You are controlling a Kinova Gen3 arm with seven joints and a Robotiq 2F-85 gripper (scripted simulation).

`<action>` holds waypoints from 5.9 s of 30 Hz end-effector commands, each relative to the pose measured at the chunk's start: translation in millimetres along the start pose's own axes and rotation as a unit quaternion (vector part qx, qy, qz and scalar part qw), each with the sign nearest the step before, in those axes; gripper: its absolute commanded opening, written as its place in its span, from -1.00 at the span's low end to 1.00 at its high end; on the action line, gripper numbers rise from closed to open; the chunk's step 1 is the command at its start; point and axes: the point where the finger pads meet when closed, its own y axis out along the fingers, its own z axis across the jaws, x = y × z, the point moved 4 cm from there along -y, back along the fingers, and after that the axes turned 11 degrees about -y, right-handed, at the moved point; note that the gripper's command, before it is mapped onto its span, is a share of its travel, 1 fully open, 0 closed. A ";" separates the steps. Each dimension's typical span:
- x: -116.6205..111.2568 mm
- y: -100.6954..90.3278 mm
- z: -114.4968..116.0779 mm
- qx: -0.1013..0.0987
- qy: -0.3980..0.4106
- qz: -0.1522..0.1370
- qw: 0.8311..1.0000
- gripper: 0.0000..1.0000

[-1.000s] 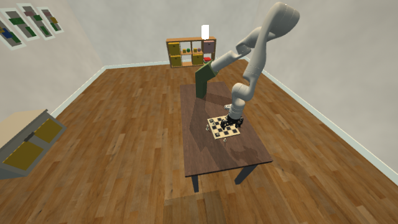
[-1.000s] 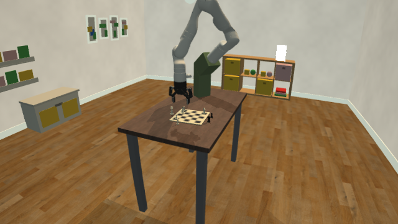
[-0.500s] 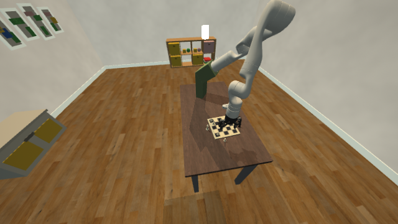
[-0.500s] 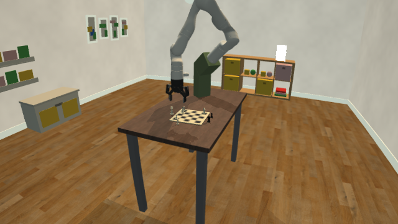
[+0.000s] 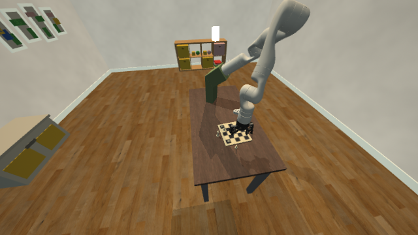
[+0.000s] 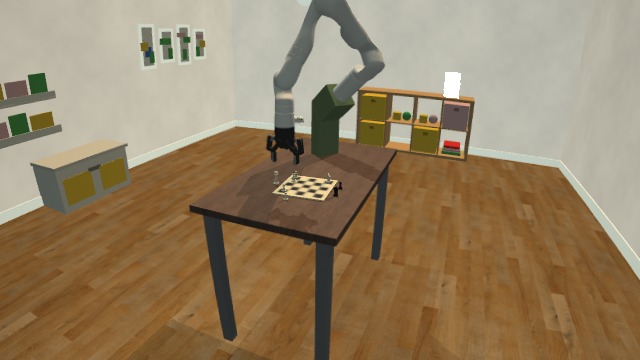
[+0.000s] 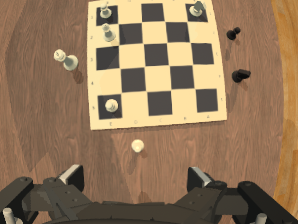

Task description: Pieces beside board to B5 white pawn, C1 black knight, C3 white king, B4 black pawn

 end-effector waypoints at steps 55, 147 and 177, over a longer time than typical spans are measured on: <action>-26.3 31.9 14.7 0.053 -0.681 0.013 0.731 1.00; 2.1 44.4 -1.7 -0.002 -1.000 0.000 0.001 -0.33; 2.6 56.5 -2.1 -0.002 -1.000 0.000 0.001 -0.33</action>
